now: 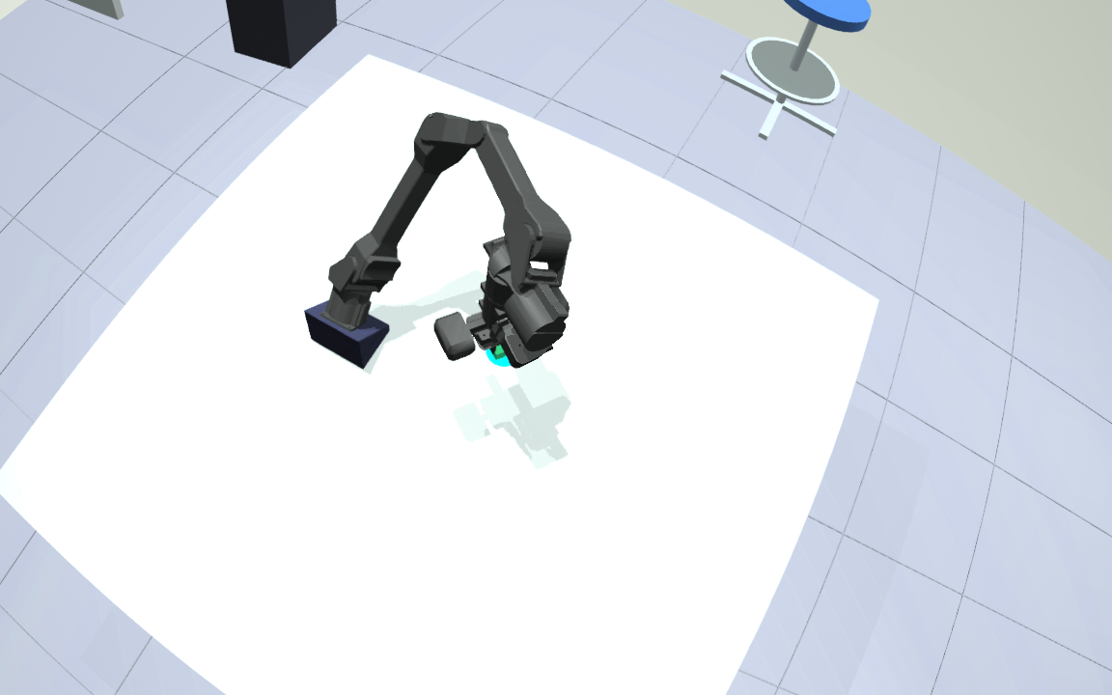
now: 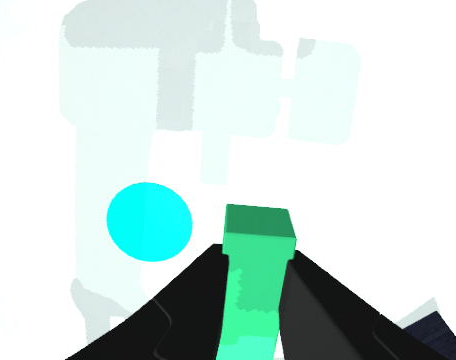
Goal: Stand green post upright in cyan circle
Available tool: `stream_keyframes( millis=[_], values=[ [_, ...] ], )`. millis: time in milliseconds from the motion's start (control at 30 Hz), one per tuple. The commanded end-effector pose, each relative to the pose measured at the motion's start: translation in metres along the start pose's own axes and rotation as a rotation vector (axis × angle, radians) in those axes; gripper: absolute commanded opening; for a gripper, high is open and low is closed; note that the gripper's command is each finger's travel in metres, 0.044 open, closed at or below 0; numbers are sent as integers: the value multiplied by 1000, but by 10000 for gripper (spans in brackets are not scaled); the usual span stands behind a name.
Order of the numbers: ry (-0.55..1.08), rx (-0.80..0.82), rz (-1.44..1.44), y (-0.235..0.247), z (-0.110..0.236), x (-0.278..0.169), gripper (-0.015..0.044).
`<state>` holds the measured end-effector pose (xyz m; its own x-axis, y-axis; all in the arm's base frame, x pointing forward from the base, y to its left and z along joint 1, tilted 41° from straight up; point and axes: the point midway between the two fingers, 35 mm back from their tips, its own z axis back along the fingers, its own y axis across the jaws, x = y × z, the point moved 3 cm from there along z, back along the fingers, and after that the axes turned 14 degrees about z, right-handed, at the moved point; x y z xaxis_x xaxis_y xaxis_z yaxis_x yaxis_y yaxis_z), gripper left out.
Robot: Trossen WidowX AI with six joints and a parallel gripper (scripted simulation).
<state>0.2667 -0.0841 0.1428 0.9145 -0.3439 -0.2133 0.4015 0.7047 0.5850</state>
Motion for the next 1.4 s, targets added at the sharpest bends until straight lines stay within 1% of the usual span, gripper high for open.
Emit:
stream_keyframes(
  millis=[0, 733, 867, 1367],
  values=[
    [-1, 7, 32, 10, 0, -6, 23],
    [13, 33, 198, 64, -2, -48, 23],
    [13, 29, 205, 66, -2, -49, 23],
    [-1, -70, 228, 65, -12, -57, 23]
  ],
)
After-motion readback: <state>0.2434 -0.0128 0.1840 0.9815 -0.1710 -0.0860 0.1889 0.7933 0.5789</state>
